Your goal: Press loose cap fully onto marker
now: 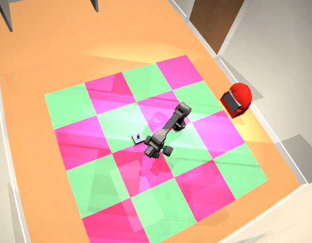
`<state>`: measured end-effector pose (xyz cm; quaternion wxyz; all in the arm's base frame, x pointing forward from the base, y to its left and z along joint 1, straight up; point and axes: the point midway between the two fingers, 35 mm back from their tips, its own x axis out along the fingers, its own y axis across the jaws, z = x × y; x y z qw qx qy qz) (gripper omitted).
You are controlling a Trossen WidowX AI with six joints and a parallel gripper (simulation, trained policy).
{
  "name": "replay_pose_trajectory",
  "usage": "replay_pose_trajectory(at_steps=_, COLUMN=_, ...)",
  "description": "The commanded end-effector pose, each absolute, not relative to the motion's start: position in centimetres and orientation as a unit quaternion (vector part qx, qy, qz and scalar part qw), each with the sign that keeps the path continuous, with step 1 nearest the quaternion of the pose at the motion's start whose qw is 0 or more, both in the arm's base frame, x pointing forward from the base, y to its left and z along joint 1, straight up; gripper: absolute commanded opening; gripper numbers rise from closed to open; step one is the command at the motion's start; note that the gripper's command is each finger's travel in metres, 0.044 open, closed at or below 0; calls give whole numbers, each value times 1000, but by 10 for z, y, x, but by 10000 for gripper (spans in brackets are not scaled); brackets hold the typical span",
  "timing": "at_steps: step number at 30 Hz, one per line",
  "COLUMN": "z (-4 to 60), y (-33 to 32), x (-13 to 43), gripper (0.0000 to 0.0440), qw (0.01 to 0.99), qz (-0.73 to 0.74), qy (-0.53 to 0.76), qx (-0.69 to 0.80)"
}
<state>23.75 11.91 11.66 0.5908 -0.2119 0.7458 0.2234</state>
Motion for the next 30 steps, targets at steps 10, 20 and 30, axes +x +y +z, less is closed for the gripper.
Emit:
replay_pose_trajectory(at_steps=10, z=86, y=115, x=233, gripper=276, qw=573, qz=240, qy=749, qx=-228)
replay_pose_trajectory(at_steps=20, z=65, y=114, x=229, gripper=251, qw=567, qz=255, qy=744, qx=-245)
replay_pose_trajectory(at_steps=30, z=65, y=113, x=230, gripper=83, qw=579, qz=260, qy=727, qx=-263)
